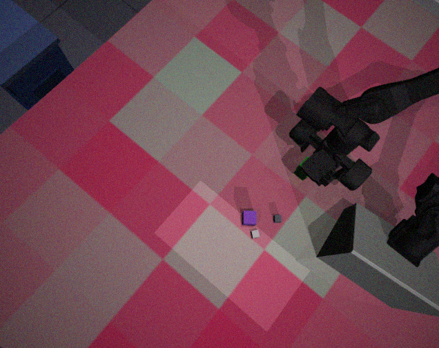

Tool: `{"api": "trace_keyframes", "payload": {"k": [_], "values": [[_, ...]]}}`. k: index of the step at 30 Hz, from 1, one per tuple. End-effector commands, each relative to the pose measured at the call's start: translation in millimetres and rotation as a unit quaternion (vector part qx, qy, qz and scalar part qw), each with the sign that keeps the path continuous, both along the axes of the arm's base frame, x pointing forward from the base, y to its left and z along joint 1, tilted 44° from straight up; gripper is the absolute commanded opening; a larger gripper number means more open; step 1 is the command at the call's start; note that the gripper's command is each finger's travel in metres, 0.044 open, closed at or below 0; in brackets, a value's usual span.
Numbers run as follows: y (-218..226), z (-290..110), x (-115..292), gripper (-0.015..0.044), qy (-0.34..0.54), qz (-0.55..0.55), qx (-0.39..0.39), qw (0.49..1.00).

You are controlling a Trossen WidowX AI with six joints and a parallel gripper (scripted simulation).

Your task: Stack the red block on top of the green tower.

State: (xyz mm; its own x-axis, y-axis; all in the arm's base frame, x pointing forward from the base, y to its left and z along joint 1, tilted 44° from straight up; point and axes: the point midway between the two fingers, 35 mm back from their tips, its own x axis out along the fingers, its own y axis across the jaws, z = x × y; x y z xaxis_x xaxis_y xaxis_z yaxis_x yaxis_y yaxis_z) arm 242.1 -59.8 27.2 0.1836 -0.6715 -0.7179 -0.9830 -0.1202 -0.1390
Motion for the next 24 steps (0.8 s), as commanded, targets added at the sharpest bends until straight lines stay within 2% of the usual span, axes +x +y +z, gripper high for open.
{"api": "trace_keyframes", "payload": {"k": [1, 13, 24], "values": [[-2.5, -2.9, -1.0, 0.0440, 0.004, 0.002, -0.002, 1.000], [-2.3, -2.7, -1.1, 0.0440, 0.004, 0.002, -0.002, 1.000], [-2.3, -2.7, -1.1, 0.0151, 0.004, 0.002, -0.002, 1.000]]}}
